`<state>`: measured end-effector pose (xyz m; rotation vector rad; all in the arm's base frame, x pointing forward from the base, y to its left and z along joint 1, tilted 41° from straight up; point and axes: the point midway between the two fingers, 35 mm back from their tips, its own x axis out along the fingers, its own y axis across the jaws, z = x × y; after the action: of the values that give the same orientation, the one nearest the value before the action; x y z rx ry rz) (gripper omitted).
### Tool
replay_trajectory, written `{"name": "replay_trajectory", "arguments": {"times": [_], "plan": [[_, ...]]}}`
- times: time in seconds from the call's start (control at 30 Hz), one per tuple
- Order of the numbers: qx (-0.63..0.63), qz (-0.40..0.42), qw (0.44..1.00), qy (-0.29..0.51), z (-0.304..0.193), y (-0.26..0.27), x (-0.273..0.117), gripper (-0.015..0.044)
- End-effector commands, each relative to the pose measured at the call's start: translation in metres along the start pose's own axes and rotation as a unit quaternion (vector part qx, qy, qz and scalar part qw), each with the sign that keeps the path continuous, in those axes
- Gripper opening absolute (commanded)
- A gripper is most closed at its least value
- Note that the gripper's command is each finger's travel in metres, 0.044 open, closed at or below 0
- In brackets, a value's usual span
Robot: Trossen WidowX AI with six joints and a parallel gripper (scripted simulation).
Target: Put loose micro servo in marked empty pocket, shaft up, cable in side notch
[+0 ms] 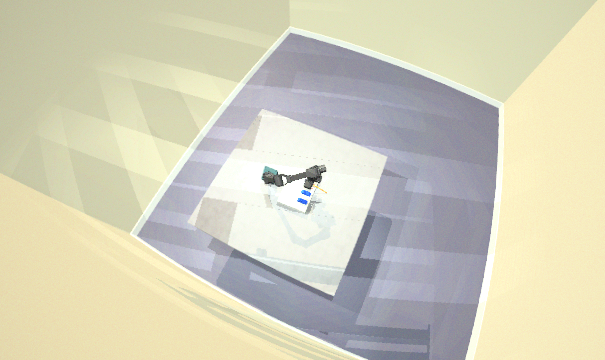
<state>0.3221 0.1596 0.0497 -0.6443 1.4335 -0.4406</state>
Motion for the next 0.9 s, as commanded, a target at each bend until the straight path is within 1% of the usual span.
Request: {"name": "replay_trajectory", "arguments": {"times": [0.0,0.43,0.87], "plan": [[-0.006,-0.002,1.0,-0.001,0.004,0.001,0.001,0.0],[-0.006,-0.002,1.0,-0.001,0.005,0.0,0.019,0.0],[-0.006,-0.002,1.0,-0.001,0.005,0.0,0.02,0.0]]}}
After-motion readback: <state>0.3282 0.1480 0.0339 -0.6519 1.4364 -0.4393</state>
